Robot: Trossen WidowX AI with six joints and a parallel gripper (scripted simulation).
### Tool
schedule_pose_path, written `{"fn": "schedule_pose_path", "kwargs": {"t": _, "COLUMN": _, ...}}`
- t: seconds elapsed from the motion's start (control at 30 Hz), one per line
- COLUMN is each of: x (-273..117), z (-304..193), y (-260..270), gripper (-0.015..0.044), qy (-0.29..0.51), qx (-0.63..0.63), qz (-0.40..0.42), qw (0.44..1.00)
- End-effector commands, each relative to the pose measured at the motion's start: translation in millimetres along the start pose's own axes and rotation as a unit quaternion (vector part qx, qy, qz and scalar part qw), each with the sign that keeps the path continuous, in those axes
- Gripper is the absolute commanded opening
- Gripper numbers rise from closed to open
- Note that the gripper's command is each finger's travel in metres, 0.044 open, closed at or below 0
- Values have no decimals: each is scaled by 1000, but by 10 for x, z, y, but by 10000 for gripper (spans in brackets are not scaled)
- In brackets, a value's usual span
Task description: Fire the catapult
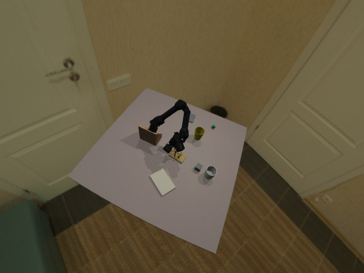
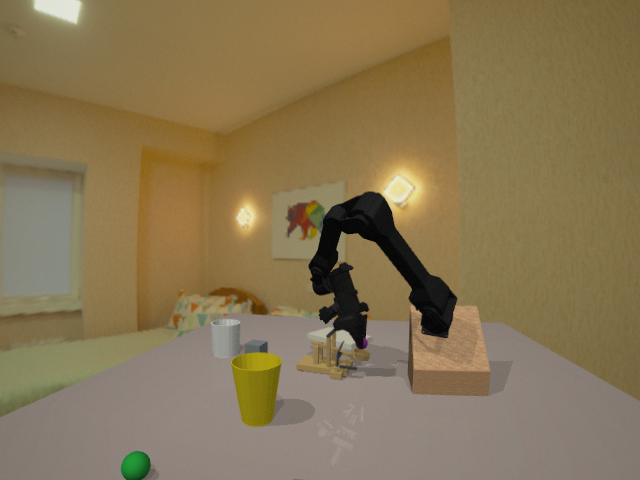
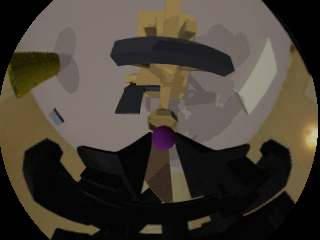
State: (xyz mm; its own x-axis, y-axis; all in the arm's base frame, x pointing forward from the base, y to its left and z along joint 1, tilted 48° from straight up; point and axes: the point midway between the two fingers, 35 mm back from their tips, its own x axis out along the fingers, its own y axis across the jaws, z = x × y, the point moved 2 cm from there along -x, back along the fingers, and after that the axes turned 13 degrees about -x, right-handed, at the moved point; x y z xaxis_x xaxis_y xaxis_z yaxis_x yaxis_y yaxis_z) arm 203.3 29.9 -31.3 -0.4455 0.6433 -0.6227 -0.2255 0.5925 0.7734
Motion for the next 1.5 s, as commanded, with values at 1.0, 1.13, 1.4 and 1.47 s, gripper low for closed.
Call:
{"fn": "schedule_pose_path", "kwargs": {"t": 1.0, "x": -864, "z": -128, "y": -58, "gripper": 440, "qy": -15, "qx": 23, "qz": -10, "qw": 1000}}
{"fn": "schedule_pose_path", "kwargs": {"t": 1.13, "x": -1083, "z": 184, "y": -233, "gripper": 440, "qy": -60, "qx": 57, "qz": -45, "qw": 996}}
{"fn": "schedule_pose_path", "kwargs": {"t": 1.4, "x": -1570, "z": 812, "y": -500, "gripper": 440, "qy": -161, "qx": 124, "qz": -88, "qw": 975}}
{"fn": "schedule_pose_path", "kwargs": {"t": 1.47, "x": -1699, "z": 966, "y": -548, "gripper": 440, "qy": -188, "qx": 140, "qz": -93, "qw": 968}}
